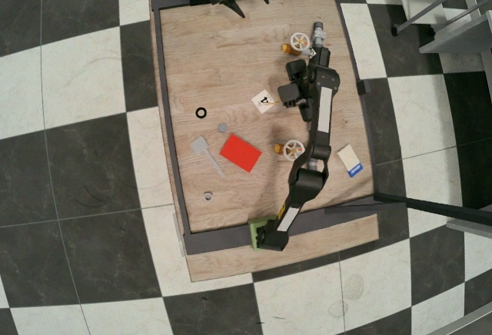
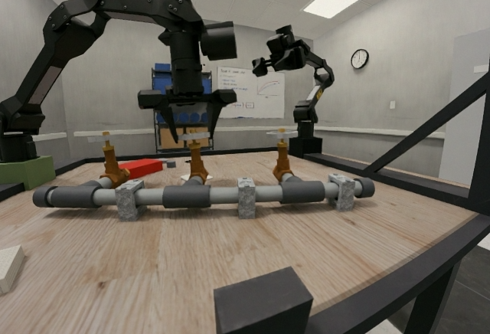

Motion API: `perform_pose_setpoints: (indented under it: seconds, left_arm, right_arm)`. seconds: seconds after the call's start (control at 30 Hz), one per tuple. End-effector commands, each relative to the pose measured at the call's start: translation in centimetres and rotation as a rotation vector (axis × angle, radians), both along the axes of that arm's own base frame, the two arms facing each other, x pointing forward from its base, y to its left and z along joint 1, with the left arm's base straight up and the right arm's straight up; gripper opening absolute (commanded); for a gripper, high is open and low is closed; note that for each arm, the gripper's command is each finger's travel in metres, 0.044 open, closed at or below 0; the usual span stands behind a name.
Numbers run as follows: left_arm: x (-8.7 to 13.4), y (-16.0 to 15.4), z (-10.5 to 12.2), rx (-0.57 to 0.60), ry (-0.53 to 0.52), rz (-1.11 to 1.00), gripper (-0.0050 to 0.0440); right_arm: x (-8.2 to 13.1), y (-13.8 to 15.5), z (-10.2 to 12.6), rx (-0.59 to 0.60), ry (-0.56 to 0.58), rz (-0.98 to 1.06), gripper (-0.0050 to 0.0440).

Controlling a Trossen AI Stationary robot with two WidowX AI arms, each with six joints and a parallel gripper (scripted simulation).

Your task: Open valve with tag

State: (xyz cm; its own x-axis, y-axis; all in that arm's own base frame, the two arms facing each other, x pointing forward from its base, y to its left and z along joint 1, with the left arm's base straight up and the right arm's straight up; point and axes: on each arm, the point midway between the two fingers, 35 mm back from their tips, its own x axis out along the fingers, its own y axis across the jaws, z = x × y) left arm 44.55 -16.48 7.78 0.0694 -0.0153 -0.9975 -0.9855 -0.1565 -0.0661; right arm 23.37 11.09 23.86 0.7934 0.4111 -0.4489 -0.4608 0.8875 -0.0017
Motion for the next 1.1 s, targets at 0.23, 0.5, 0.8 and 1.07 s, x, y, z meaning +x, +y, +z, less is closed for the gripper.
perform_pose_setpoints:
  seconds: [0.23, 0.5, 0.8, 1.07]
  left_arm:
    - [0.0, 0.1, 1.8, -0.015, -0.031, 0.042, 0.0294]
    - [0.0, 0.1, 1.8, -0.015, -0.031, 0.042, 0.0414]
    - [0.0, 0.0, 2.6, -0.036, -0.046, 0.052, 0.0440]
    - [-0.2, -0.6, 6.0, -0.103, -0.132, -0.116, 0.0440]
  right_arm:
    - [0.0, 0.0, 1.0, 0.014, -0.025, 0.001, 0.0400]
    - [0.0, 0.0, 1.0, 0.014, -0.025, 0.001, 0.0400]
    - [0.0, 0.0, 1.0, 0.014, -0.025, 0.001, 0.0400]
    - [0.0, 0.0, 1.0, 0.014, -0.025, 0.001, 0.0400]
